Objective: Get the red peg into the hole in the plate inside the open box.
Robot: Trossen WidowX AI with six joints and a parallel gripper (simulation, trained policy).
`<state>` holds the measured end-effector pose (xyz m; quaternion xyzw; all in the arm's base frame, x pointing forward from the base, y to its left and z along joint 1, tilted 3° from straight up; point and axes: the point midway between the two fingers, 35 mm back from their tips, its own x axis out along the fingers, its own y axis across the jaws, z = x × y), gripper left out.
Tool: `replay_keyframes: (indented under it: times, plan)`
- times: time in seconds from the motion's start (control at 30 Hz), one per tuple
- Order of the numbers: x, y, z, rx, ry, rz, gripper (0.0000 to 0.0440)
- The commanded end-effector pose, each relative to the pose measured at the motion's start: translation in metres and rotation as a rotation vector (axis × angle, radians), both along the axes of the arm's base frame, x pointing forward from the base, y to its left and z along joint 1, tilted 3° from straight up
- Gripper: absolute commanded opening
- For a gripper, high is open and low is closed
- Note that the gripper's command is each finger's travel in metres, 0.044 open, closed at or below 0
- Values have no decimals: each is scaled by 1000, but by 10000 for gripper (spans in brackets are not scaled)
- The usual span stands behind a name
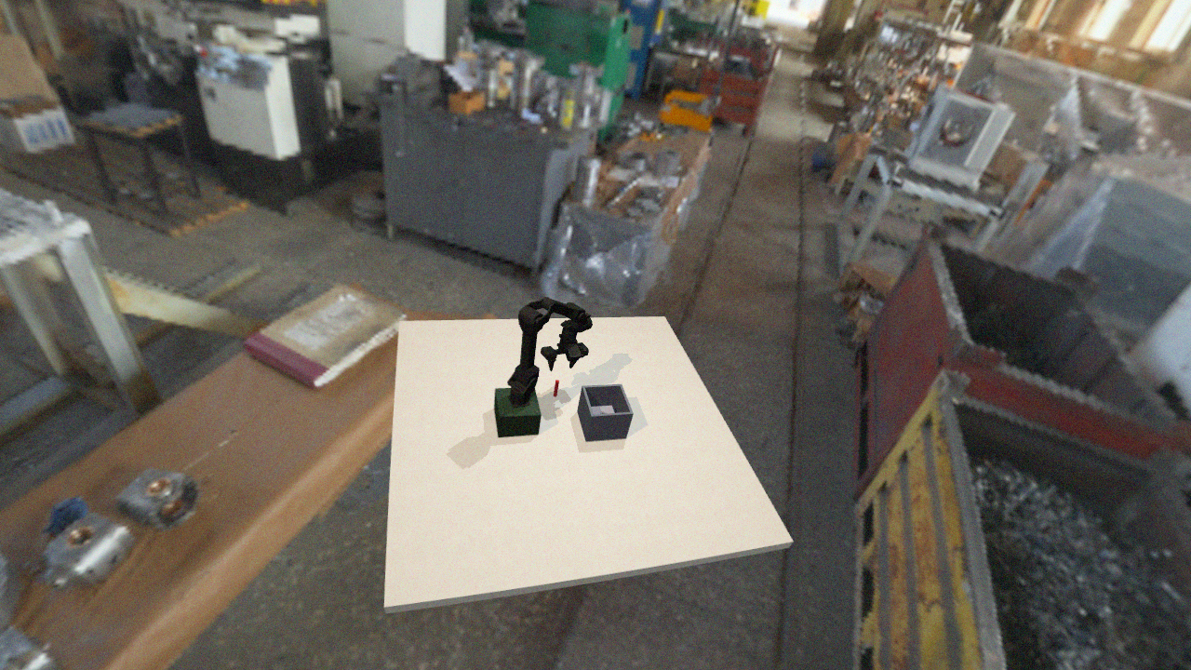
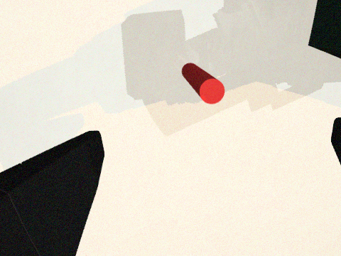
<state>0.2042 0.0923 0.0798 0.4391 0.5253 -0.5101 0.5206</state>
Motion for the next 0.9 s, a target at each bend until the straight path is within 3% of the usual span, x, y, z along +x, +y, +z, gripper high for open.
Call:
replay_keyframes:
  times: [0.0, 0.87]
  plan:
    - [-4, -1, -12, -8, 29, 23, 428]
    - [-12, -15, -87, -52, 30, 57, 386]
